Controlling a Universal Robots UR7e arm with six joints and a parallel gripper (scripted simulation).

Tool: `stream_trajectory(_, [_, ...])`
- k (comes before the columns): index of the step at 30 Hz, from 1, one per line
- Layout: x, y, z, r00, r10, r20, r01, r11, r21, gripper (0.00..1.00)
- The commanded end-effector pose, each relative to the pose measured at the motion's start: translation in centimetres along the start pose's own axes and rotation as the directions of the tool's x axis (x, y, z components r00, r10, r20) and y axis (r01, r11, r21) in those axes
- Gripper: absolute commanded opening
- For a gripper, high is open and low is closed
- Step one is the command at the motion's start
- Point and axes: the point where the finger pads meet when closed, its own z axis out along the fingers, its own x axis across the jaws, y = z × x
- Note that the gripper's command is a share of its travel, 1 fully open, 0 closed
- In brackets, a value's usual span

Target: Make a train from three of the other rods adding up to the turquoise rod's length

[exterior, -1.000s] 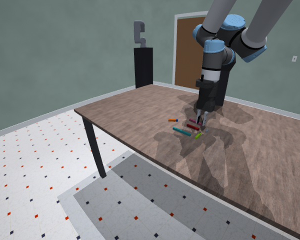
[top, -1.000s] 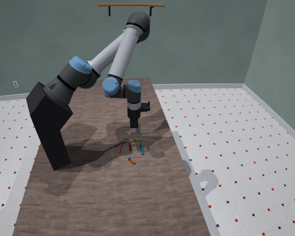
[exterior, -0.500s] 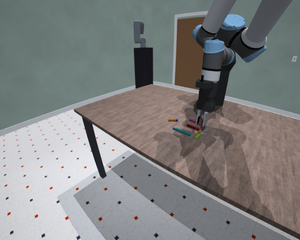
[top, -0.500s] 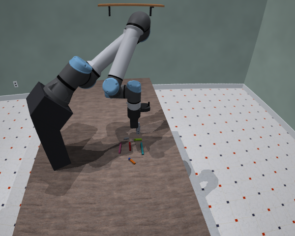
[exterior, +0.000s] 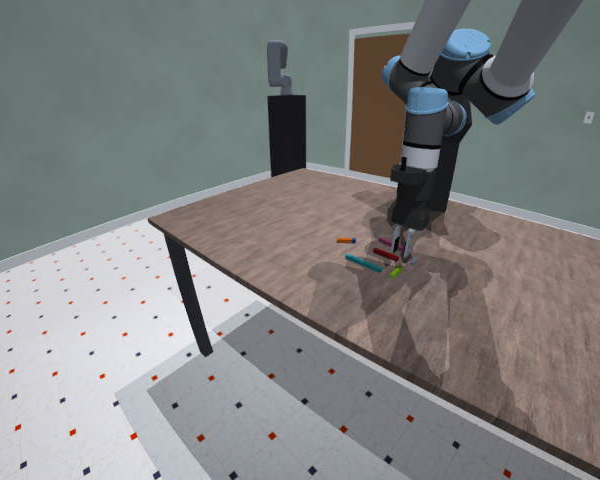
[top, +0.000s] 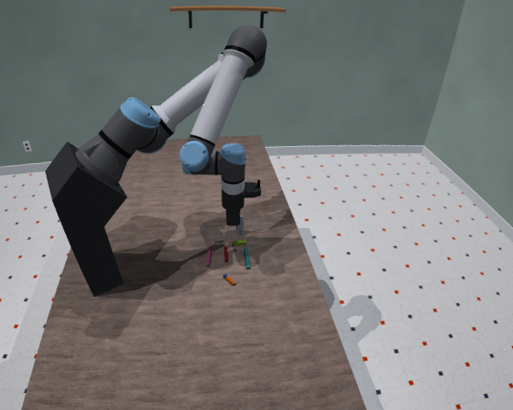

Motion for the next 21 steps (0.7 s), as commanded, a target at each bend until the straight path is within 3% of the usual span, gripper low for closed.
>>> stream_trajectory(1, [0.0,0.0,0.5,1.000,0.000,0.000,0.000,1.000,0.001,0.54])
stream_trajectory(21, [0.0,0.0,3.2,1.000,0.000,0.000,0.000,1.000,0.001,0.54])
